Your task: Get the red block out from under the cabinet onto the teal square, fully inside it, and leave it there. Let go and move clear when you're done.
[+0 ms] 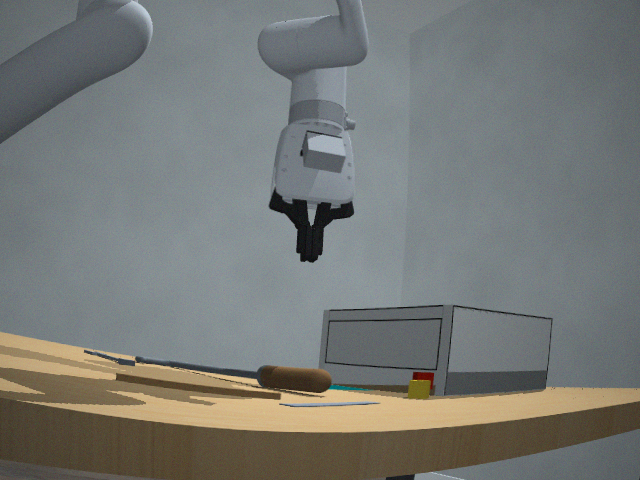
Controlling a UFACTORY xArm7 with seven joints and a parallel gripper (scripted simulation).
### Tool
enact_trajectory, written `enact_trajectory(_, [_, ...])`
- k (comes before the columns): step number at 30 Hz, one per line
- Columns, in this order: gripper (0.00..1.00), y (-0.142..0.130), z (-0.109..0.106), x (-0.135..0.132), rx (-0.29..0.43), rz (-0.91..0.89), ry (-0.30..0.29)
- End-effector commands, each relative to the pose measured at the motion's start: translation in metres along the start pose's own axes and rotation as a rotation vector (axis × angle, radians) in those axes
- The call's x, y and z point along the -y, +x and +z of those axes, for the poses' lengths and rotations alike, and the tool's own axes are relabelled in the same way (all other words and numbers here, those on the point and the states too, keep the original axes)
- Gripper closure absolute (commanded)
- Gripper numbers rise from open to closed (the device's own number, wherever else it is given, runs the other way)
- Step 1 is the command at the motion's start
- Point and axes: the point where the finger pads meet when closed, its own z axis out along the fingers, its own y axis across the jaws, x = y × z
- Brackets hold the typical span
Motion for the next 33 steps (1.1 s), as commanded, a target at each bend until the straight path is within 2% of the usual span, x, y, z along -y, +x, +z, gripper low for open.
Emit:
enact_trajectory(1, [1.0,-0.0001,0.0,0.0014,0.022,-0.277,-0.015])
enact_trajectory(6, [1.0,-0.0001,0.0006,0.0016,0.036,-0.545,-0.024])
enact_trajectory(17, [1.0,-0.0001,0.0006,0.0017,0.036,-0.548,-0.024])
enact_trajectory(18, [0.43,-0.0001,0.0006,0.0017,0.036,-0.548,-0.024])
enact_trajectory(33, [0.43,-0.0001,0.0006,0.0017,0.036,-0.548,-0.024])
